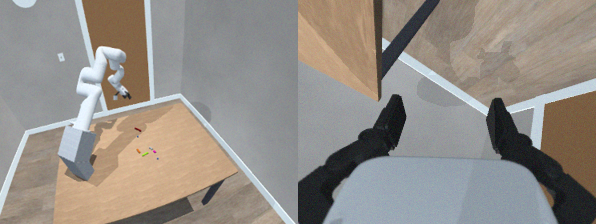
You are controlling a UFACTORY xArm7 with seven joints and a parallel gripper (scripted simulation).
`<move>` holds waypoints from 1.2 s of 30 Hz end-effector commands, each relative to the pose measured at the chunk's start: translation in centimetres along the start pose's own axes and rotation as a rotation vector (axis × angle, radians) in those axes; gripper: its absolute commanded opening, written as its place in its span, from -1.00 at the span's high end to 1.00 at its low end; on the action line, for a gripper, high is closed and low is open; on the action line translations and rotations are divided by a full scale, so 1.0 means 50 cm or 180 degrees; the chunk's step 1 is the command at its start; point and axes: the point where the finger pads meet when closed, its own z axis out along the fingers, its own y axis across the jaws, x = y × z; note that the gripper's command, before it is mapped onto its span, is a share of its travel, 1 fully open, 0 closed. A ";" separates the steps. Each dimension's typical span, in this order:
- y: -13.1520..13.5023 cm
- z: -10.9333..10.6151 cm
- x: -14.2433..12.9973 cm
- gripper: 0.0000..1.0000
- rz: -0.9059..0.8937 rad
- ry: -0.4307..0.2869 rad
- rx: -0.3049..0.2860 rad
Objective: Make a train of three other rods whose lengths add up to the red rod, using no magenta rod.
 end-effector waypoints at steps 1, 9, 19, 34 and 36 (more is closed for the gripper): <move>0.002 -0.002 -0.004 -1.00 0.0009 -0.0009 -0.0011; -0.035 0.022 -0.075 -1.00 0.0211 -0.0128 -0.0118; -0.081 0.045 -0.140 -1.00 0.0393 -0.0241 -0.0214; -0.137 0.068 -0.198 -1.00 0.0564 -0.0351 -0.0301; -0.137 0.068 -0.198 -1.00 0.0564 -0.0351 -0.0301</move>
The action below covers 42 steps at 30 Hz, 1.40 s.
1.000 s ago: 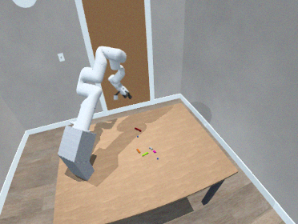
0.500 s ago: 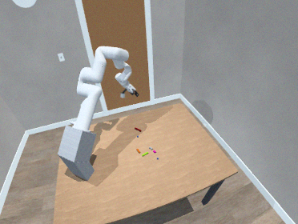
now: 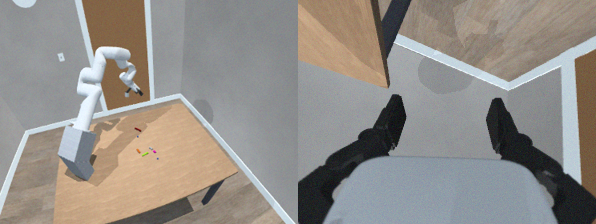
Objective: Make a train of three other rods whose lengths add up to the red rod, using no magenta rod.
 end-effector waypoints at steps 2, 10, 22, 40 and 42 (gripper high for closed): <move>0.008 -0.001 0.001 -1.00 -0.0003 -0.0001 -0.0028; -0.048 0.023 -0.055 -1.00 0.0146 -0.0098 -0.0102; -0.121 0.050 -0.108 -1.00 0.0293 -0.0192 -0.0172; -0.180 0.069 -0.137 -1.00 0.0386 -0.0246 -0.0214; -0.180 0.069 -0.137 -1.00 0.0386 -0.0246 -0.0214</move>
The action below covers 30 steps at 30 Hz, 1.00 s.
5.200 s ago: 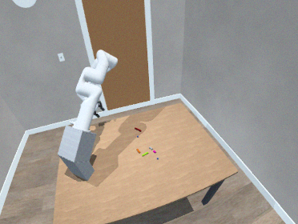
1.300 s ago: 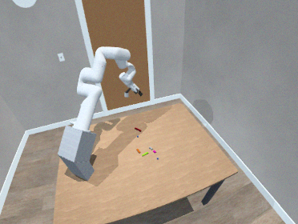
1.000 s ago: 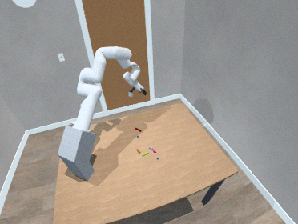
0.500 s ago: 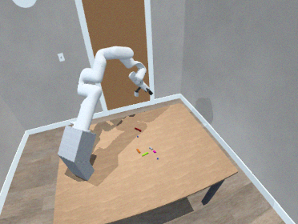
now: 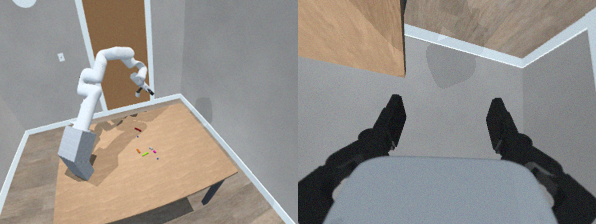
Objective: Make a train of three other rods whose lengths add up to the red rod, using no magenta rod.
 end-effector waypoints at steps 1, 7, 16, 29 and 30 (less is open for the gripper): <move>-0.001 -0.001 -0.005 -1.00 0.0005 -0.0020 -0.0007; -0.001 -0.001 -0.005 -1.00 0.0005 -0.0020 -0.0007; -0.133 0.030 -0.052 -1.00 0.0162 -0.0088 -0.0067; -0.149 0.033 -0.055 -1.00 0.0177 -0.0091 -0.0072; -0.149 0.033 -0.055 -1.00 0.0177 -0.0091 -0.0072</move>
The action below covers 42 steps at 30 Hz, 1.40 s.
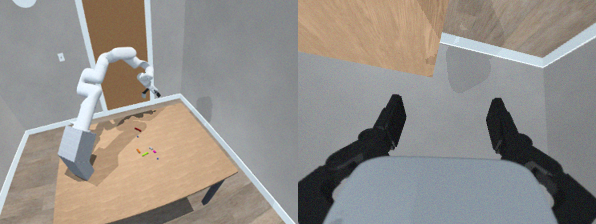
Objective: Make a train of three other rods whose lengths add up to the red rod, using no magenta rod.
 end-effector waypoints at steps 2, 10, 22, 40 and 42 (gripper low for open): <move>-0.002 -0.001 -0.005 -1.00 0.0004 -0.0160 -0.0233; -0.002 -0.001 -0.005 -1.00 0.0004 -0.0160 -0.0233; -0.002 -0.001 -0.005 -1.00 0.0004 -0.0160 -0.0233; -0.108 0.021 -0.018 -1.00 0.0089 -0.0153 -0.0254; -0.157 0.030 -0.017 -1.00 0.0122 -0.0135 -0.0259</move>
